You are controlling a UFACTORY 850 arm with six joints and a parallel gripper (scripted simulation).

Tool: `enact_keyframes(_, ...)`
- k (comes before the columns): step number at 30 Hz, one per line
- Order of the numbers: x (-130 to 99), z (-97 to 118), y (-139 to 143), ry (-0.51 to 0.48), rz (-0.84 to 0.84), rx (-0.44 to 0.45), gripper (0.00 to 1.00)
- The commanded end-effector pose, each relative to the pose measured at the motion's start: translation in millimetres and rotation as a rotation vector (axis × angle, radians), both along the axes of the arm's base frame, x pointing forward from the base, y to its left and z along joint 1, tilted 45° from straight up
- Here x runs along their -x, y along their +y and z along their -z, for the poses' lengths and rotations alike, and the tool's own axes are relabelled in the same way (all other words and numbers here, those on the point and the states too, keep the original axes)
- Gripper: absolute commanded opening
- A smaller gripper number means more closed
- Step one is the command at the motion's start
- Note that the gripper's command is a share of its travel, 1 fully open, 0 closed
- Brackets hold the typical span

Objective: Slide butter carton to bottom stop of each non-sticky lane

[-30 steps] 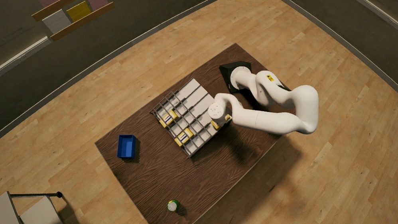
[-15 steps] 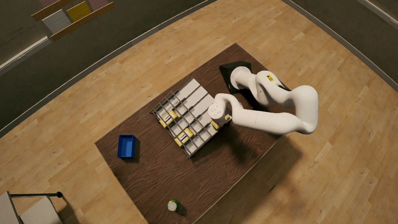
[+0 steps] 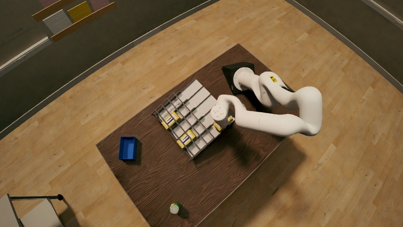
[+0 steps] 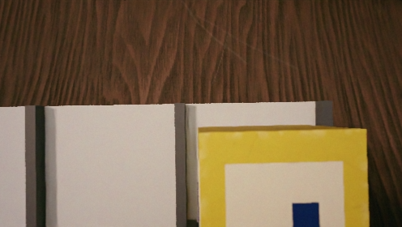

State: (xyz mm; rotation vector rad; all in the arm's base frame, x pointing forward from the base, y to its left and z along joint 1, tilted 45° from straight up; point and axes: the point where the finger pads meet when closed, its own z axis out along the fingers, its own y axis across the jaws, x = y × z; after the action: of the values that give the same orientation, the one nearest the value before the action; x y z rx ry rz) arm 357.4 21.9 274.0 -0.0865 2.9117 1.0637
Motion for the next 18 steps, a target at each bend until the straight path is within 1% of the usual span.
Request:
enact_keyframes(1,-0.4,-0.4,-0.3,-0.001,0.0,0.0,0.0)
enact_keyframes(8,-0.4,-0.4,-0.3,-0.001,0.0,0.0,0.0)
enact_keyframes(9,-0.4,-0.4,-0.3,-0.001,0.0,0.0,0.75)
enact_keyframes(18,-0.4,-0.4,-0.3,-0.001,0.0,0.0,0.75)
